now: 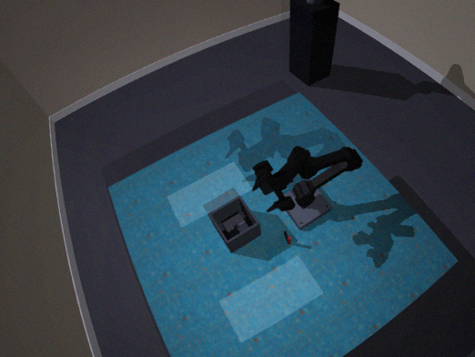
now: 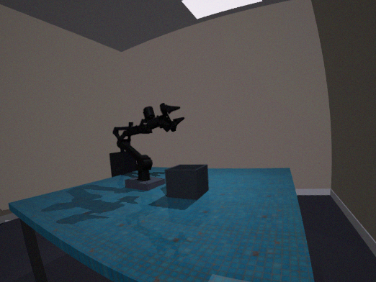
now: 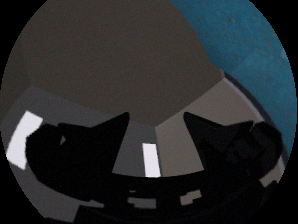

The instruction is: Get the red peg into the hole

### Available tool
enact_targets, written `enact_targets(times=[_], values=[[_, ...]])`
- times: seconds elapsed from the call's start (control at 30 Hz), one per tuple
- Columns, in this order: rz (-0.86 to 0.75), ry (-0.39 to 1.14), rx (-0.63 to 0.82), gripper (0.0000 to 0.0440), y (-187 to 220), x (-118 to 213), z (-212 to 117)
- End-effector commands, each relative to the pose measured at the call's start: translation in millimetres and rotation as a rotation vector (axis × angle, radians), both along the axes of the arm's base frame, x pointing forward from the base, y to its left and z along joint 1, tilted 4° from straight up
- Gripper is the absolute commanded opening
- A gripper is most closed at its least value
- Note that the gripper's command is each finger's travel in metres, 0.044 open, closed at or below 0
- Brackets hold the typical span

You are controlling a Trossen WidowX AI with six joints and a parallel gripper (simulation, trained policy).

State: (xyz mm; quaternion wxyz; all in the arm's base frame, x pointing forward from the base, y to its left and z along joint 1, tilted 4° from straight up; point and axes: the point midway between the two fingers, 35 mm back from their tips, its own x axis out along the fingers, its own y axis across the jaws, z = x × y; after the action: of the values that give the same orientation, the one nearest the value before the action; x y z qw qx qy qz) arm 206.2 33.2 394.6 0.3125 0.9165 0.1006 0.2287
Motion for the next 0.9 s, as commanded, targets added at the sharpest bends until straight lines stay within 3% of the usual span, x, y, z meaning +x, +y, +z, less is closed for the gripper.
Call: enact_targets(times=[0.0,0.03,0.5,0.87], values=[[-0.002,0.019,-0.001,0.0423,-0.6,3.2,-2.2],[-0.001,0.042,-0.002,0.0439,-0.8,6.7,-4.6],[0.098,0.414,0.015,0.044,17.3,43.2,-32.8],[0.215,0.687,-0.069,0.044,50.6,53.0,-66.5]])
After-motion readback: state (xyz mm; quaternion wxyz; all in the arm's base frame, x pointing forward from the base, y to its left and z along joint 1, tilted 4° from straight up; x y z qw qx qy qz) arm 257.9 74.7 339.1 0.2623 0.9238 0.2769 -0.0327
